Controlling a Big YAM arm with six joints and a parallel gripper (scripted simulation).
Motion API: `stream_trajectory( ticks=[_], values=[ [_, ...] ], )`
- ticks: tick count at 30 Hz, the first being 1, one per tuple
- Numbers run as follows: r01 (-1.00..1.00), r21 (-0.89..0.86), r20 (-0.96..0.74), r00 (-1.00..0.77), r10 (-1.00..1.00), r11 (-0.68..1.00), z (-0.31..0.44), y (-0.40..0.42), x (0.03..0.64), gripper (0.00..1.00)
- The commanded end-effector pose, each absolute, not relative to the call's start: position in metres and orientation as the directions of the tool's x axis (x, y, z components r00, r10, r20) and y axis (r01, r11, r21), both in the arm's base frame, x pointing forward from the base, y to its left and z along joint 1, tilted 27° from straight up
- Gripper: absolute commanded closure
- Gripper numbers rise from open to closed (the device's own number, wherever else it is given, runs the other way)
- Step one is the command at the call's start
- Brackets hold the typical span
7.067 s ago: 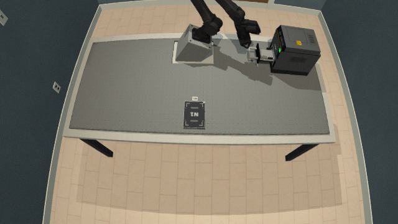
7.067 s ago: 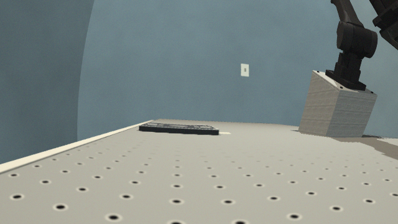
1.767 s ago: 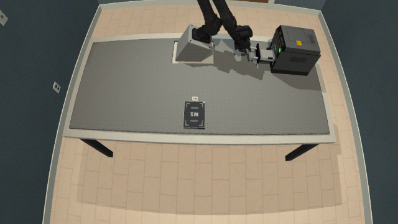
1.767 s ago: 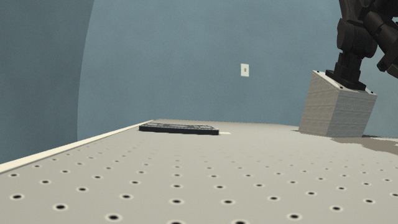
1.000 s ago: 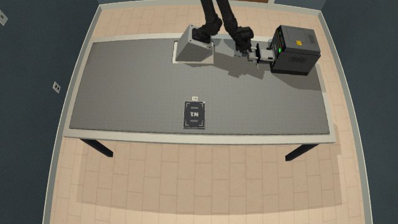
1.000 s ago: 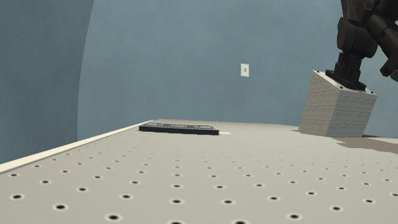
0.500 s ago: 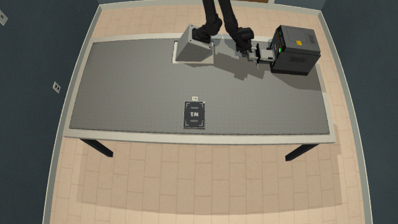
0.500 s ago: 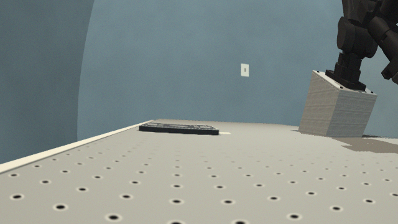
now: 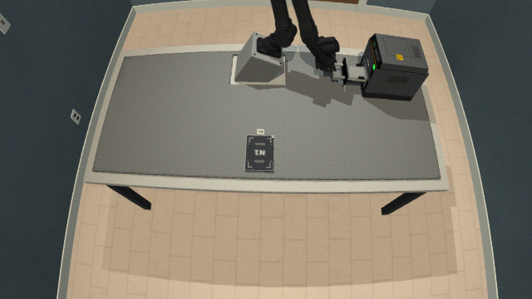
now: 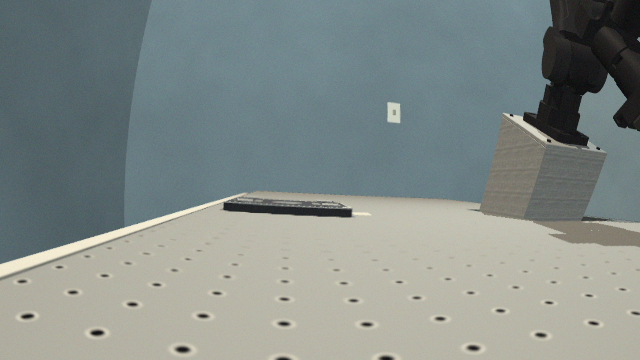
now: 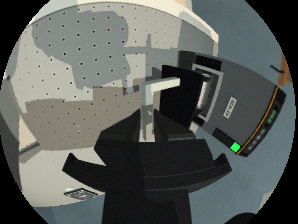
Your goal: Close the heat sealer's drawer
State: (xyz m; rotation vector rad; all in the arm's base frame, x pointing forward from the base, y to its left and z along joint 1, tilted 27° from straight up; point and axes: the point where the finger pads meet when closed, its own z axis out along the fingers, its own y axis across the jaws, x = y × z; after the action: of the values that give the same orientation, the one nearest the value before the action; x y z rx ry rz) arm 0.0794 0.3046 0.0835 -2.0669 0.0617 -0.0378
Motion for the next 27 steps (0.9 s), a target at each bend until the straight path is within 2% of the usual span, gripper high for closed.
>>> stream_trajectory(
  ticks=[1, 16, 17, 27],
  values=[
    [-0.02, -0.89, 0.01, 0.998, -0.063, -0.455, 0.0927, 0.3117, 0.0828, 0.83],
    [-0.02, -0.89, 0.01, 0.998, -0.063, -0.455, 0.0927, 0.3117, 0.0828, 0.95],
    [-0.02, -0.89, 0.01, 0.998, -0.063, -0.455, 0.0927, 0.3117, 0.0828, 1.0],
    [-0.02, -0.89, 0.01, 0.998, -0.063, -0.455, 0.0927, 0.3117, 0.0828, 1.0]
  ],
)
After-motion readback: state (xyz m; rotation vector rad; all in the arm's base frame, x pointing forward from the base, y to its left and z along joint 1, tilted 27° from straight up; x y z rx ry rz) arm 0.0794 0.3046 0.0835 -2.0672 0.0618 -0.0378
